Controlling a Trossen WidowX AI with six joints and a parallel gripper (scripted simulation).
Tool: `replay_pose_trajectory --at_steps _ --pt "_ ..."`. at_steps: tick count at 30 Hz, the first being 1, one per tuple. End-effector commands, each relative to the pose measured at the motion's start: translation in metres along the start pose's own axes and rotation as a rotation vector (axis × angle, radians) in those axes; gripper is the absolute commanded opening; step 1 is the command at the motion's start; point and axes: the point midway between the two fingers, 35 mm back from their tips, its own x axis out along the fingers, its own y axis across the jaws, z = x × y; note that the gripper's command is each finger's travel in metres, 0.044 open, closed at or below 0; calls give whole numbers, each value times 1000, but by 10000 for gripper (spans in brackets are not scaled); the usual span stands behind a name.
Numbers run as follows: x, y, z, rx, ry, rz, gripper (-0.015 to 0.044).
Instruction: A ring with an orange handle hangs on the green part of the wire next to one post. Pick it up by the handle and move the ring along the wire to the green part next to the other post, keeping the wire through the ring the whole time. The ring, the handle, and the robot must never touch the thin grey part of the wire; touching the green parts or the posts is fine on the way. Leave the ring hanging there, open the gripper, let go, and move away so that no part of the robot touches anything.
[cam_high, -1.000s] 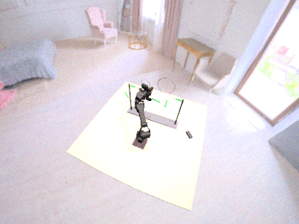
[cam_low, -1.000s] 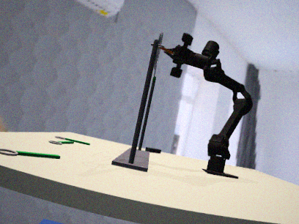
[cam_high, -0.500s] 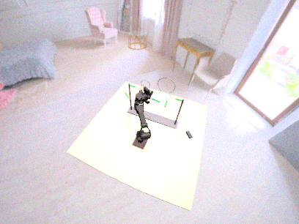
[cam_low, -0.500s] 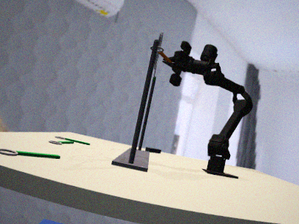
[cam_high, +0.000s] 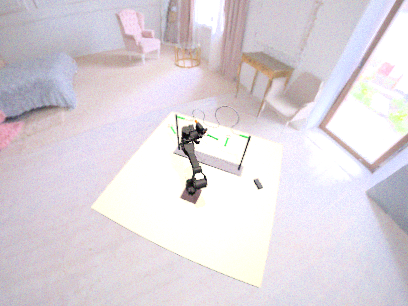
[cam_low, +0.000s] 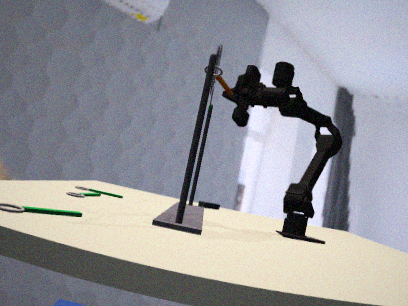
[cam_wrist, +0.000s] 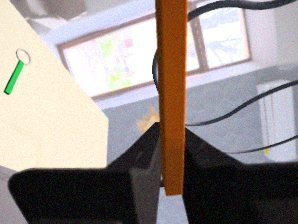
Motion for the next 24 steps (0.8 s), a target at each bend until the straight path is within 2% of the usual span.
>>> replay_pose_trajectory --at_steps 1,9,24 --pt "-1 9 1 63 6 31 -150" --pt "2 41 5 258 -43 122 -150" --pt "-11 80 21 514 -14 257 -150"
